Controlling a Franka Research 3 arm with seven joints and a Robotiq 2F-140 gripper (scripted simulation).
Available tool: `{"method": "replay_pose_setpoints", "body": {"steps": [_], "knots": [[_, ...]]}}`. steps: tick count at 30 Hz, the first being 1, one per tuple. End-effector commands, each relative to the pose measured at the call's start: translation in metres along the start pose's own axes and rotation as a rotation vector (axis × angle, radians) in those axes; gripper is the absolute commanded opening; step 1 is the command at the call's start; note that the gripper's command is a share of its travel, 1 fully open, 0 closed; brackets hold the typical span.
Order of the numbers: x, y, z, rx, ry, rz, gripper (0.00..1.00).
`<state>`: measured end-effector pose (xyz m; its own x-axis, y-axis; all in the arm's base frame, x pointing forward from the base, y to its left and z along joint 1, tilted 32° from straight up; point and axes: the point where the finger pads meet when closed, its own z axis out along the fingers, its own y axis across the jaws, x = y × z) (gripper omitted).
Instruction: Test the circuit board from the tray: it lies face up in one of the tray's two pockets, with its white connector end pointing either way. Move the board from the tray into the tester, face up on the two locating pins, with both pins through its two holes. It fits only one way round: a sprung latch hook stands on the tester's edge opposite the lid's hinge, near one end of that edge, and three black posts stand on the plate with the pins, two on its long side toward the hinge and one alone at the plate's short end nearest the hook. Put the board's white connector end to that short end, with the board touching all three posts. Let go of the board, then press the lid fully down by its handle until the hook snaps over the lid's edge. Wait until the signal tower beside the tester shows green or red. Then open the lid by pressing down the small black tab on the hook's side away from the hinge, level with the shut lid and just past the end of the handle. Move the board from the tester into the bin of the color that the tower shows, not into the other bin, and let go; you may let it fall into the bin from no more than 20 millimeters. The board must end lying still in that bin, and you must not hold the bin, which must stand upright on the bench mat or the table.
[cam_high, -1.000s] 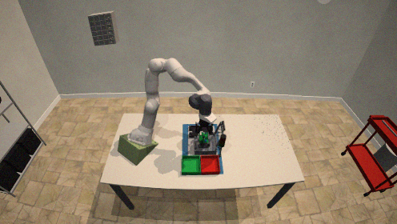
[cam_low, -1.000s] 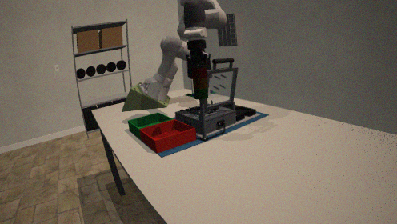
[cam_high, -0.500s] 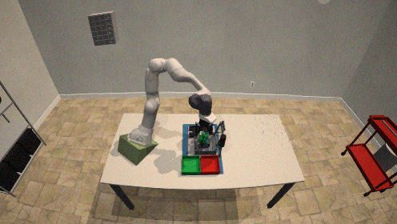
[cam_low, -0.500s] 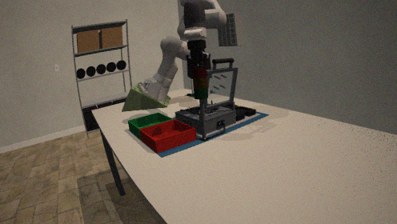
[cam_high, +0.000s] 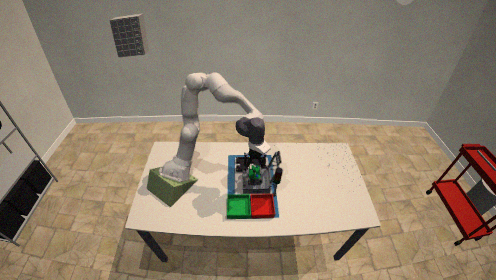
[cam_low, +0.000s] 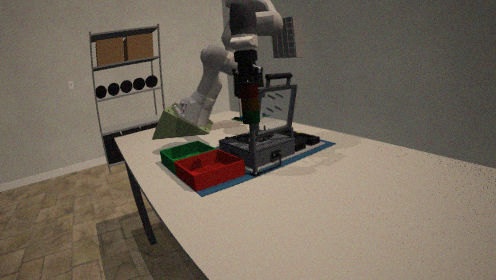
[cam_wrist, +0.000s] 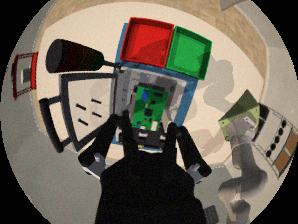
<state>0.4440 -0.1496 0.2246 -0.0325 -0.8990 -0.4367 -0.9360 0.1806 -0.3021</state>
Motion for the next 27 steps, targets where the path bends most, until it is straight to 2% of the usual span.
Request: {"method": "replay_pose_setpoints", "body": {"steps": [1, 27], "knots": [[0.0002, -0.0001, 0.0, -0.003, 0.0, -0.008, 0.46], [0.0001, -0.0001, 0.0027, -0.003, 0.0, -0.006, 0.46]]}}
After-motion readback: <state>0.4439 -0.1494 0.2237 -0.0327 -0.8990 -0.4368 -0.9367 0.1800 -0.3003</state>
